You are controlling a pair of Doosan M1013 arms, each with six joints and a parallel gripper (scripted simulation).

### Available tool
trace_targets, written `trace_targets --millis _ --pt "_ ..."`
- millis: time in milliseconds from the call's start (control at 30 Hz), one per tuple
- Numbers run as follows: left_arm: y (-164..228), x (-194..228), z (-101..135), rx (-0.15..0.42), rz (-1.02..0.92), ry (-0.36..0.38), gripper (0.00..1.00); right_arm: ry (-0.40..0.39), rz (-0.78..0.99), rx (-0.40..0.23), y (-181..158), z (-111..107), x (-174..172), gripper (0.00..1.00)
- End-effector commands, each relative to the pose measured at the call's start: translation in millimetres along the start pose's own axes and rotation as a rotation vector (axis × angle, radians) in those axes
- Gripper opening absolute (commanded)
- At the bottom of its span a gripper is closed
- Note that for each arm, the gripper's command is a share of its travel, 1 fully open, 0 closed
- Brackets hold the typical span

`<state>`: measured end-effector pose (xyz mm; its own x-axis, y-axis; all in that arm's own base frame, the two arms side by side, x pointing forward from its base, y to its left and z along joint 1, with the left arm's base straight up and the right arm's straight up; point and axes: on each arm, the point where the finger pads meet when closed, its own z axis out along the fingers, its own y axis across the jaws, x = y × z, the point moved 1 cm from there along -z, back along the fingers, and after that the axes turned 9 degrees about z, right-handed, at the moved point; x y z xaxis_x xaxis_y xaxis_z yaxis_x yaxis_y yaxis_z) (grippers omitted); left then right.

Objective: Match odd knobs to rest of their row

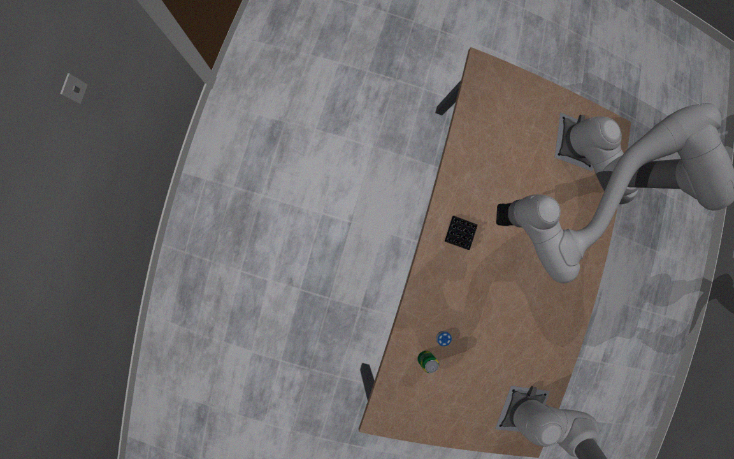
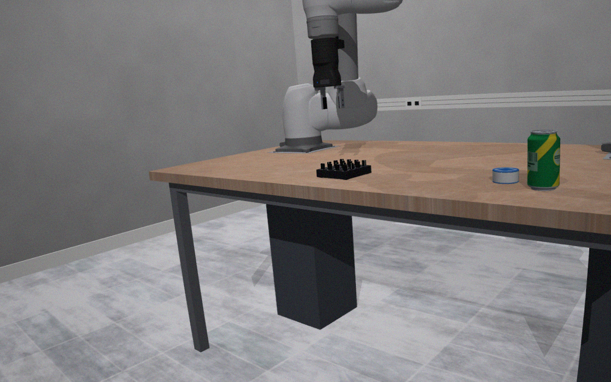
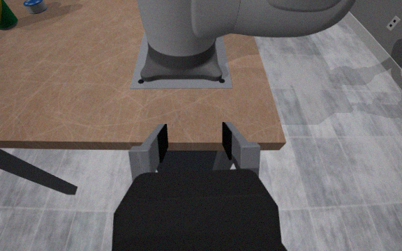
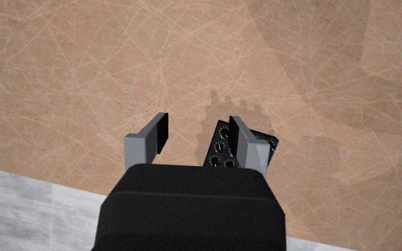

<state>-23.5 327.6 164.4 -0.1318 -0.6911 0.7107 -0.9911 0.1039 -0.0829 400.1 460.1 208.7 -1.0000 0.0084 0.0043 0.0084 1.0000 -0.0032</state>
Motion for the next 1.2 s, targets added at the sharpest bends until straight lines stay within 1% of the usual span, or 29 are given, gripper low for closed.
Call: trace_targets --millis 0,200,1167 --pt "1.9 -1.0 -3.3 -0.002 -0.011 -0.012 1.0 -0.008 0.001 -0.005 -19.9 -1.4 6.3 1.0" --pt "1.9 -1.0 -3.3 -0.002 -0.011 -0.012 1.0 -0.008 0.001 -0.005 -28.9 -1.3 11.7 1.0" --pt "1.9 -1.0 -3.3 -0.002 -0.011 -0.012 1.0 -0.009 0.004 -0.006 -27.8 -1.8 10.7 1.0"
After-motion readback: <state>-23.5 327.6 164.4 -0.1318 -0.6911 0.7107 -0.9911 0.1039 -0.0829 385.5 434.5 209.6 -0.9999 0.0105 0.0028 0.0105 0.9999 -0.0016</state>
